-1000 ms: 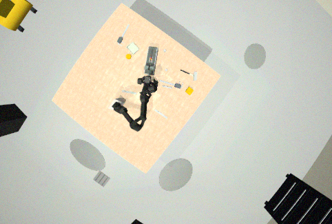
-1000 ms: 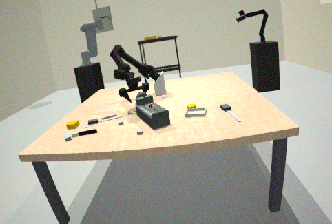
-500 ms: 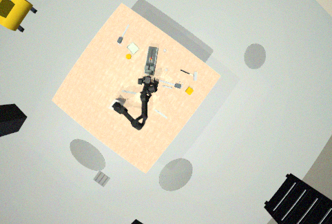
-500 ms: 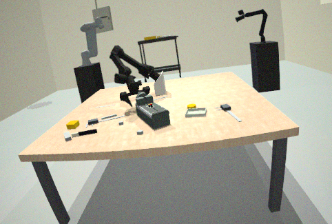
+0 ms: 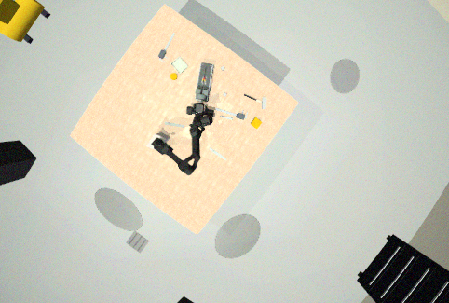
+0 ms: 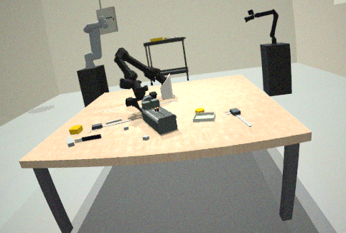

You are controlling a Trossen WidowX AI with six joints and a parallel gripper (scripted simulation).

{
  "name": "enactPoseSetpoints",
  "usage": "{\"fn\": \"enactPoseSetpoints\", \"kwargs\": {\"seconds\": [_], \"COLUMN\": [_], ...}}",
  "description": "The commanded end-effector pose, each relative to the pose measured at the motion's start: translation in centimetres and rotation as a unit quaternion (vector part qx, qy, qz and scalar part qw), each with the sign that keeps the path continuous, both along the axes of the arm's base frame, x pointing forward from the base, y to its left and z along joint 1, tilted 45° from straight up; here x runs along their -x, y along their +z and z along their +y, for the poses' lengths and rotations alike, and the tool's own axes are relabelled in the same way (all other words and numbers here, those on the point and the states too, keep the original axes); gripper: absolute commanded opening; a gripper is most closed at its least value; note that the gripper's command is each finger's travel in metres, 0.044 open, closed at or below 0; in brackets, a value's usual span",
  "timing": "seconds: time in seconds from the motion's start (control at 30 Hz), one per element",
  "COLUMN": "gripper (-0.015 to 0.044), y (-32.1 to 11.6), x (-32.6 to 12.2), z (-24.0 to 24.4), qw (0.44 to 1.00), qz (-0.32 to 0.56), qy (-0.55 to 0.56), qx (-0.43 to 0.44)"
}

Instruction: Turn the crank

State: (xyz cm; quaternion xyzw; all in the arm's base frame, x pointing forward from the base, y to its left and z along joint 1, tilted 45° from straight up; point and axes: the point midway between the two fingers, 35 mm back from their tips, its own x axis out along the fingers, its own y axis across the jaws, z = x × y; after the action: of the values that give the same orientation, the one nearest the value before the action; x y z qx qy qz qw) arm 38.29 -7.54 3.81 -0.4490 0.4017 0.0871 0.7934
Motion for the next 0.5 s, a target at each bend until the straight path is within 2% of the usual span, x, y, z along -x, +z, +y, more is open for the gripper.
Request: {"fn": "enactPoseSetpoints", "kwargs": {"seconds": [0.0,0.2,0.47], "gripper": [0.0151,0.0,0.0], "y": [-0.03,-0.03,0.04], "x": [-0.03,-0.03,-0.02], "z": [0.08,0.08,-0.05], "qw": [1.0,1.0,1.0], "qz": [0.0,0.0,0.0], "qy": [0.004,0.004,0.004], "qx": [0.0,0.0,0.0]}}
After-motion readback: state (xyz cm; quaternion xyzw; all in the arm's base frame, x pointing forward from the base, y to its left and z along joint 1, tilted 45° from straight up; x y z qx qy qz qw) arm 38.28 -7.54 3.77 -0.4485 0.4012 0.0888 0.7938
